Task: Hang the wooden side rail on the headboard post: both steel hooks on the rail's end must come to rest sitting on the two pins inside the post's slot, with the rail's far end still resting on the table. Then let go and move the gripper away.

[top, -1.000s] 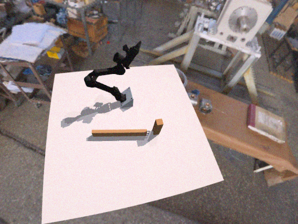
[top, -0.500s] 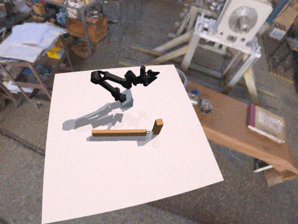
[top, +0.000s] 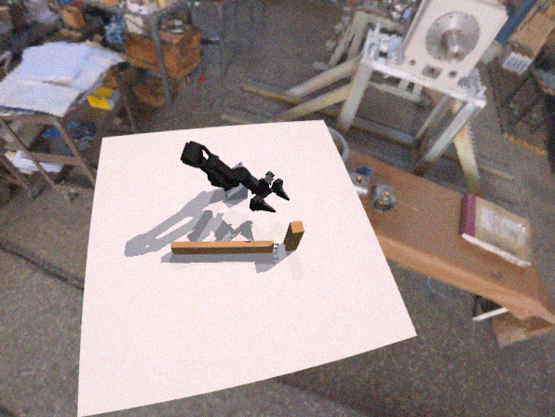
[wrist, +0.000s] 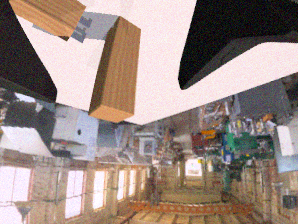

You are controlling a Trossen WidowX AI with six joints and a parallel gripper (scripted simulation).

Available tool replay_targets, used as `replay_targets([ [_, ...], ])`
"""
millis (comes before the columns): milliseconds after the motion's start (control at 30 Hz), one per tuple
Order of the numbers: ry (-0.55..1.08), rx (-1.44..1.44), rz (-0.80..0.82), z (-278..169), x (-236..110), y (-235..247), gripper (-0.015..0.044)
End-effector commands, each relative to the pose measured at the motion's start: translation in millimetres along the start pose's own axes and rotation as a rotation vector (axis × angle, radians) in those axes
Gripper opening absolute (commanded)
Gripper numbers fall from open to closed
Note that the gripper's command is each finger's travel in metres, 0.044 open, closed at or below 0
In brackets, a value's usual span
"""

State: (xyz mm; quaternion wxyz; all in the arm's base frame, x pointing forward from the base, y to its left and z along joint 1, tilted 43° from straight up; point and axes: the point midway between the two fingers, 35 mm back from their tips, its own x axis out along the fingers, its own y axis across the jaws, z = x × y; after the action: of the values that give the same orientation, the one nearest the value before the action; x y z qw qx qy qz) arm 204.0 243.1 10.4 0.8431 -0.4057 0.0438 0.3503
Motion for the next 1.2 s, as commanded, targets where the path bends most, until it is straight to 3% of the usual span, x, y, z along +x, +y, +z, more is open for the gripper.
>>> replay_targets([
  [0,0.163,0.019,-0.083,-51,-10,-21,0.0440],
  [133,0.269,0.033,-0.140,-82,-21,-35,0.0440],
  [800,0.269,0.033,-0.140,-82,-21,-35,0.0440],
  [1167,0.433,-0.039,0.108,-79,43,-54,0.0440],
])
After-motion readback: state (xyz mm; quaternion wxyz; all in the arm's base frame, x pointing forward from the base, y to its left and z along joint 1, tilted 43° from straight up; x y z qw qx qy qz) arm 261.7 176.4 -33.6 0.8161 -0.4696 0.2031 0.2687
